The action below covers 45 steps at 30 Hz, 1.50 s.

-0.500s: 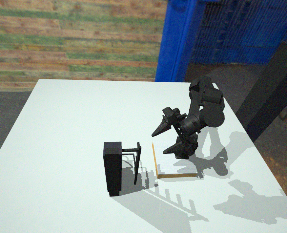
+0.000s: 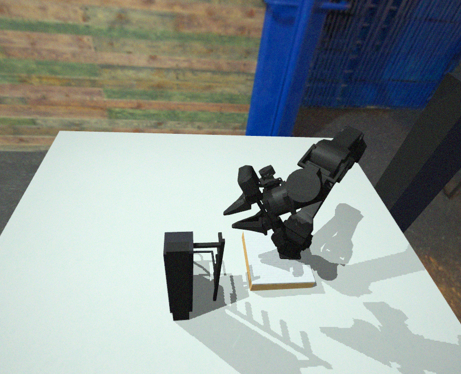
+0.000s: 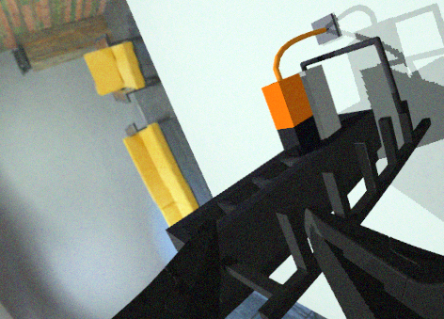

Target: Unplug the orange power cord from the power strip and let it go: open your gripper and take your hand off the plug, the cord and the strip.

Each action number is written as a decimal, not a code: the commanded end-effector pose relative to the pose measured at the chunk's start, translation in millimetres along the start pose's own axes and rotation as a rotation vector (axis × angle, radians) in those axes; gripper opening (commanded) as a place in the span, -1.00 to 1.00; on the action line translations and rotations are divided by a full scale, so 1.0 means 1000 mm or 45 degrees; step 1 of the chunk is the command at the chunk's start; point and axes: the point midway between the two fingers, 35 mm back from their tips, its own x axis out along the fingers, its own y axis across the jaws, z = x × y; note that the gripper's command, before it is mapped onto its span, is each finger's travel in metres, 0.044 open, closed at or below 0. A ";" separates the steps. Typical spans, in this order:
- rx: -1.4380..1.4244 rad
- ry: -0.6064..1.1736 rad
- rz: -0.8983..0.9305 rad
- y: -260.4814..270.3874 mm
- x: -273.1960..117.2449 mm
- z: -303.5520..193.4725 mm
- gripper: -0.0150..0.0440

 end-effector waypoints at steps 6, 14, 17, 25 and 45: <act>-0.172 -0.290 -0.216 0.027 0.053 0.021 0.05; -0.376 -0.289 -0.460 0.038 0.094 0.032 0.05; -0.409 -0.278 -0.616 0.031 0.113 0.036 0.05; -0.394 -0.146 -1.130 0.002 0.171 0.060 0.05; -0.372 -0.107 -1.213 -0.007 0.180 0.053 0.05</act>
